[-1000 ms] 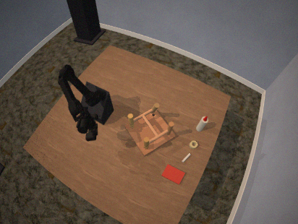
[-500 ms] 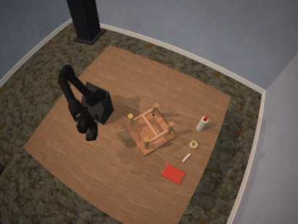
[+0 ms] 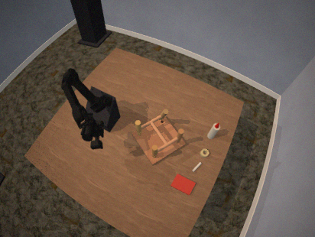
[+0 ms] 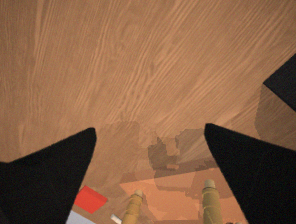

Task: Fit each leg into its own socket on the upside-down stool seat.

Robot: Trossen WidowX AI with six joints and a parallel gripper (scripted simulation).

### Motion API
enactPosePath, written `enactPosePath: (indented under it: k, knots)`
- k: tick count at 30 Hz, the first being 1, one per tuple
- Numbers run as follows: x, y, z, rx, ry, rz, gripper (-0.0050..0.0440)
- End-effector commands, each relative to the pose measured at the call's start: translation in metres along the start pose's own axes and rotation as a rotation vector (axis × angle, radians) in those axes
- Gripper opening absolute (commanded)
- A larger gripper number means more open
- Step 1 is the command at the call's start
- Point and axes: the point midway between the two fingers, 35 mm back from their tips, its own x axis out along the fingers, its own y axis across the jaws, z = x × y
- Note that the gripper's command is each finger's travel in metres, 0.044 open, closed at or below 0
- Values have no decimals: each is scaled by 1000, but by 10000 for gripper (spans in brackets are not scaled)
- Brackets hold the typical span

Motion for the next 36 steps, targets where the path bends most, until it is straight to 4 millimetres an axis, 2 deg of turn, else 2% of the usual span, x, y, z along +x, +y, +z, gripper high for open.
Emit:
enactPosePath:
  k: [1, 12, 14, 27, 29, 30, 36]
  knots:
    - [0, 0, 0, 0, 0, 0, 440]
    - [1, 3, -4, -54, 9, -13, 440]
    - [2, 9, -16, -203, 34, -46, 440]
    - [6, 27, -60, -670, 104, -115, 440]
    - [6, 27, -60, -670, 104, -115, 440]
    - [6, 30, -70, -761, 119, -120, 440]
    - [6, 34, -96, -973, 155, -121, 440]
